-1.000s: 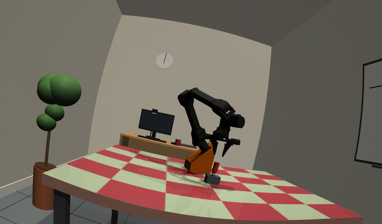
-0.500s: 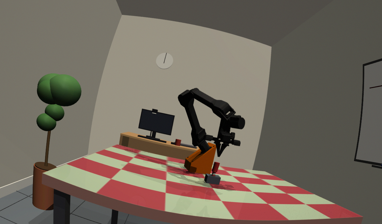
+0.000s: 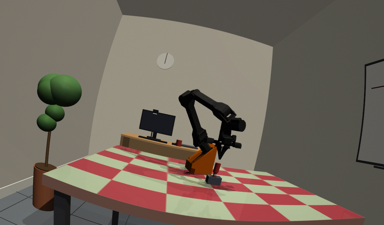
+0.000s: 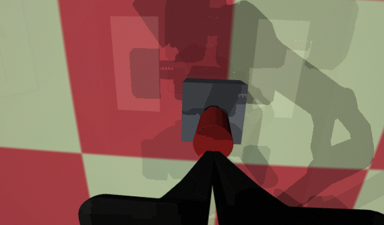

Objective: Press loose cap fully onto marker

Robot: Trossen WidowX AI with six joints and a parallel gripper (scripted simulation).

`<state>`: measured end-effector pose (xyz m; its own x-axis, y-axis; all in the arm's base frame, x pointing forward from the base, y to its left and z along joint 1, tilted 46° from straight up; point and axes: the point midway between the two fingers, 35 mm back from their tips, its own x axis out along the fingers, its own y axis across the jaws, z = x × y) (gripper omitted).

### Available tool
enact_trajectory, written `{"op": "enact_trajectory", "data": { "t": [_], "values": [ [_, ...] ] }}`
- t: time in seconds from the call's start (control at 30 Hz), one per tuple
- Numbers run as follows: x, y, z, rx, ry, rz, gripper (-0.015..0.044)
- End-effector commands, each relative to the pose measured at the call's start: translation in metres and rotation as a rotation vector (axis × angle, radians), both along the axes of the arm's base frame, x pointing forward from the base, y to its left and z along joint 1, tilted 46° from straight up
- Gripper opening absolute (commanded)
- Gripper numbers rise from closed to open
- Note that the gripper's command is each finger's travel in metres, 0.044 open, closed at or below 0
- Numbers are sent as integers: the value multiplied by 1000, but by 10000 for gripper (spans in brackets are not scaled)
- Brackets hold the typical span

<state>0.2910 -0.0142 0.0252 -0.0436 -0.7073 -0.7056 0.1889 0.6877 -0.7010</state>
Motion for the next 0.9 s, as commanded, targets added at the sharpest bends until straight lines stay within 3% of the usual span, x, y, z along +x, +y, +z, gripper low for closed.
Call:
{"op": "enact_trajectory", "data": {
  "t": [0.0,0.57,0.87],
  "values": [
    [-2,-7,-5,-5,8,1,0],
    [-3,-23,-21,-6,8,1,0],
    [3,-2,-4,3,-3,5,0]
  ]
}}
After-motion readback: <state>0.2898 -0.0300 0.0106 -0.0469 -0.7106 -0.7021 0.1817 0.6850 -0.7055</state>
